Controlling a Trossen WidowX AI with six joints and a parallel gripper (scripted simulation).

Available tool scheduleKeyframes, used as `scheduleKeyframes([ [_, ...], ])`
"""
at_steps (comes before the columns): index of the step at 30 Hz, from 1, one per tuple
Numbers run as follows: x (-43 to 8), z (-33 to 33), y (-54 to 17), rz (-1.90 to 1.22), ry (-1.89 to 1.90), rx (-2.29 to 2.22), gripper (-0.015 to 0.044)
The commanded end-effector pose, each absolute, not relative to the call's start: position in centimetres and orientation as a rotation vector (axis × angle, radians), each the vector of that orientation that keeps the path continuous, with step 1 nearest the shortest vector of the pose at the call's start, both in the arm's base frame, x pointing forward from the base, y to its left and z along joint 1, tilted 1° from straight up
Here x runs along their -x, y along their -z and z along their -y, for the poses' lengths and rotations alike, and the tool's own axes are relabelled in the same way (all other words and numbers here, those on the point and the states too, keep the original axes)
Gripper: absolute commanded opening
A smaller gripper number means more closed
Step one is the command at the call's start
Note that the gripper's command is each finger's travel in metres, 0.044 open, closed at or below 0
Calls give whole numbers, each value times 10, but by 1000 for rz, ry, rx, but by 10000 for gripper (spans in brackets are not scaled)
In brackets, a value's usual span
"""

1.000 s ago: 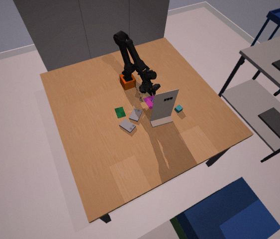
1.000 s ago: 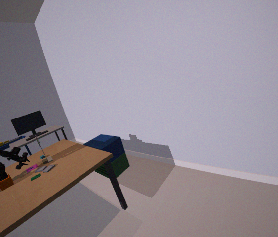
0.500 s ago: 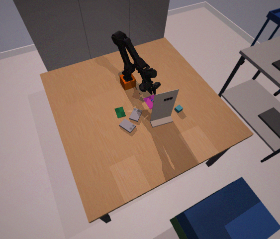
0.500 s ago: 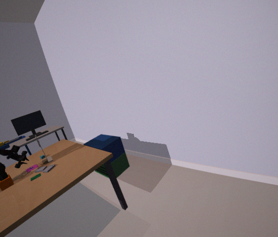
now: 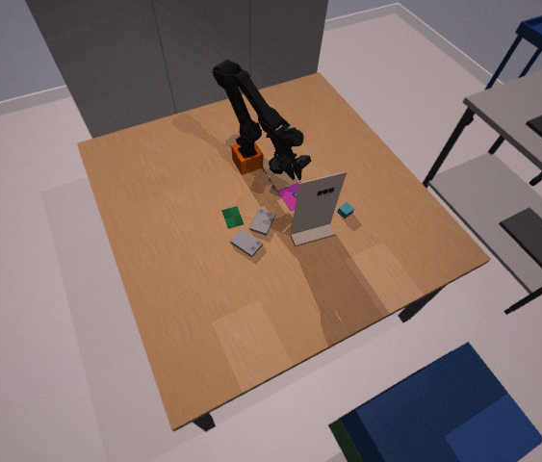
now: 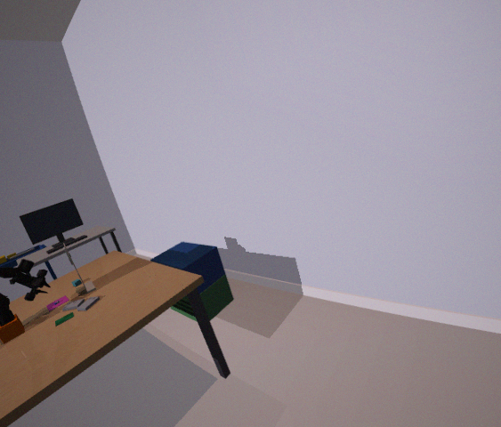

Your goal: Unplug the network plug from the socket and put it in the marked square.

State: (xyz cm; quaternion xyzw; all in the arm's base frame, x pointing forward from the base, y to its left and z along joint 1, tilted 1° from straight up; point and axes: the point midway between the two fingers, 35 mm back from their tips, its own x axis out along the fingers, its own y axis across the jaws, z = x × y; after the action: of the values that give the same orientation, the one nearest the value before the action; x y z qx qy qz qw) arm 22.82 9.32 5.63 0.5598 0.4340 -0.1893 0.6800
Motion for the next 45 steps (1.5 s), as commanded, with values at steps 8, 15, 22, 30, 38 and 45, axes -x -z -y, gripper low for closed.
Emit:
scheduleKeyframes([
  [8, -226, -92, -72, -970, 416, -1260, 156],
  [15, -223, -91, -73, -975, 425, -1257, 156],
  [22, -226, -92, -94, -973, 423, -1257, 156],
  [30, -227, -93, -121, -972, 421, -1258, 156],
  [38, -225, -92, -148, -971, 419, -1259, 156],
  [45, -221, -90, -171, -970, 417, -1260, 156],
])
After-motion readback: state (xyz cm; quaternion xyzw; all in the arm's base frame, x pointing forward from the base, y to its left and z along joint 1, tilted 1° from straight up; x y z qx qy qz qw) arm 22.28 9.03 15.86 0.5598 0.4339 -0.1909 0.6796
